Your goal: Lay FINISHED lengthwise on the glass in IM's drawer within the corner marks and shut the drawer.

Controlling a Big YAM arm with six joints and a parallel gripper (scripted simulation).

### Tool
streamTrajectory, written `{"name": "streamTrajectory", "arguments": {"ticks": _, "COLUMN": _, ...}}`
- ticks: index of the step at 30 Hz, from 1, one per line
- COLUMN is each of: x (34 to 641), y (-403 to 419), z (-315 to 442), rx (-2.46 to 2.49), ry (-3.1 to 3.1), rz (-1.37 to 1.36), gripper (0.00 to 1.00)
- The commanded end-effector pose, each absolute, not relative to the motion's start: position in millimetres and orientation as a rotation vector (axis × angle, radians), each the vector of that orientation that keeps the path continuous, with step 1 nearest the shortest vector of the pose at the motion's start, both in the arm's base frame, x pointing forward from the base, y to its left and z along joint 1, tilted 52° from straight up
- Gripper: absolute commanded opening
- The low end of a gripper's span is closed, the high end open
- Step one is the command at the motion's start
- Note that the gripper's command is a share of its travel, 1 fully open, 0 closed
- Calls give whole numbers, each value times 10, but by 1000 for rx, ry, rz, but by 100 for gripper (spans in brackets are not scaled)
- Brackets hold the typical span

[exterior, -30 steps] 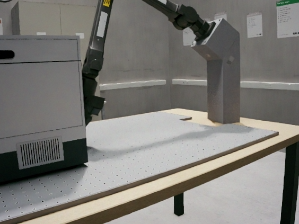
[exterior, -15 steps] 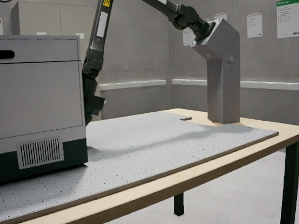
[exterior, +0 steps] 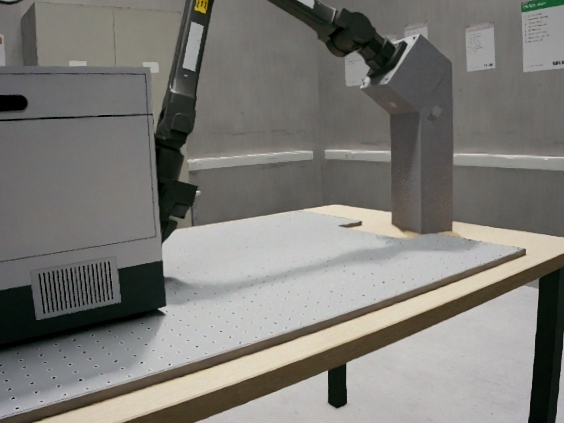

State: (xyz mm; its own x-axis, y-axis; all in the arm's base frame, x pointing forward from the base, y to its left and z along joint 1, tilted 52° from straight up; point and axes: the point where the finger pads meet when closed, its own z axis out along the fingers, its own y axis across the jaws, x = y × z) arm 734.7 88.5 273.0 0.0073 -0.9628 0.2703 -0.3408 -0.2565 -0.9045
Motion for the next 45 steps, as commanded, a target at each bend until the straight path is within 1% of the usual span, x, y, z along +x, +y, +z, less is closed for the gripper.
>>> {"name": "streamTrajectory", "arguments": {"ticks": 1, "x": 7407, "y": 926, "z": 2968, "rx": -1621, "ry": 1323, "rz": -1276, "gripper": 31}}
{"name": "streamTrajectory", "arguments": {"ticks": 43, "x": 7407, "y": 926, "z": 2968, "rx": -1621, "ry": 1323, "rz": -1276, "gripper": 31}}
{"name": "streamTrajectory", "arguments": {"ticks": 44, "x": 7322, "y": 933, "z": 3063, "rx": -1611, "ry": 1316, "rz": -1280, "gripper": 31}}
{"name": "streamTrajectory", "arguments": {"ticks": 45, "x": 7275, "y": 947, "z": 2971, "rx": -1627, "ry": 1322, "rz": -1270, "gripper": 31}}
